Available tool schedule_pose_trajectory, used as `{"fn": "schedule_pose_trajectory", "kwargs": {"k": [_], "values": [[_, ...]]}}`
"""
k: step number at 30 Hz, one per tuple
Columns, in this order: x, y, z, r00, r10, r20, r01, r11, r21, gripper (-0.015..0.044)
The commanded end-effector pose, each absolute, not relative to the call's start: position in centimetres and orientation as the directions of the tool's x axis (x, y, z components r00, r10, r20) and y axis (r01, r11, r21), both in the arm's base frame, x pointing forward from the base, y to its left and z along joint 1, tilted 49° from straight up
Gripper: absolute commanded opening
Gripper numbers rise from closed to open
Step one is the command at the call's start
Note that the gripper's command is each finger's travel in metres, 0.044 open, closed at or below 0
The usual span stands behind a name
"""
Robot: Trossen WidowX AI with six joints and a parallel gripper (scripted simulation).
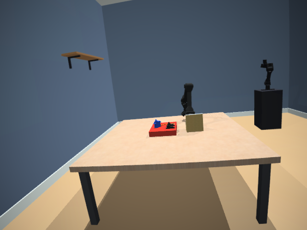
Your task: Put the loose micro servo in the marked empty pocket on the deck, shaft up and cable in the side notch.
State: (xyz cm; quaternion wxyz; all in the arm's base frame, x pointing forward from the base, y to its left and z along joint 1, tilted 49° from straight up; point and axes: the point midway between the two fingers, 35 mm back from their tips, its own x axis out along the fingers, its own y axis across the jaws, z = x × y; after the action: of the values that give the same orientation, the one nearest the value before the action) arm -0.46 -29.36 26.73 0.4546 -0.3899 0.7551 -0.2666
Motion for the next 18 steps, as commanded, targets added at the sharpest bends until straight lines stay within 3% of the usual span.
{"fn": "schedule_pose_trajectory", "kwargs": {"k": [1,7,18], "values": [[3.4,-29.4,27.4,-0.169,-0.861,-0.480,-0.331,0.508,-0.795,0.0440],[8.2,-28.9,28.0,-0.012,-0.881,-0.474,-0.329,0.451,-0.830,0.0440],[13.0,-27.4,26.6,0.106,-0.834,-0.541,-0.343,0.480,-0.807,0.0440]]}}
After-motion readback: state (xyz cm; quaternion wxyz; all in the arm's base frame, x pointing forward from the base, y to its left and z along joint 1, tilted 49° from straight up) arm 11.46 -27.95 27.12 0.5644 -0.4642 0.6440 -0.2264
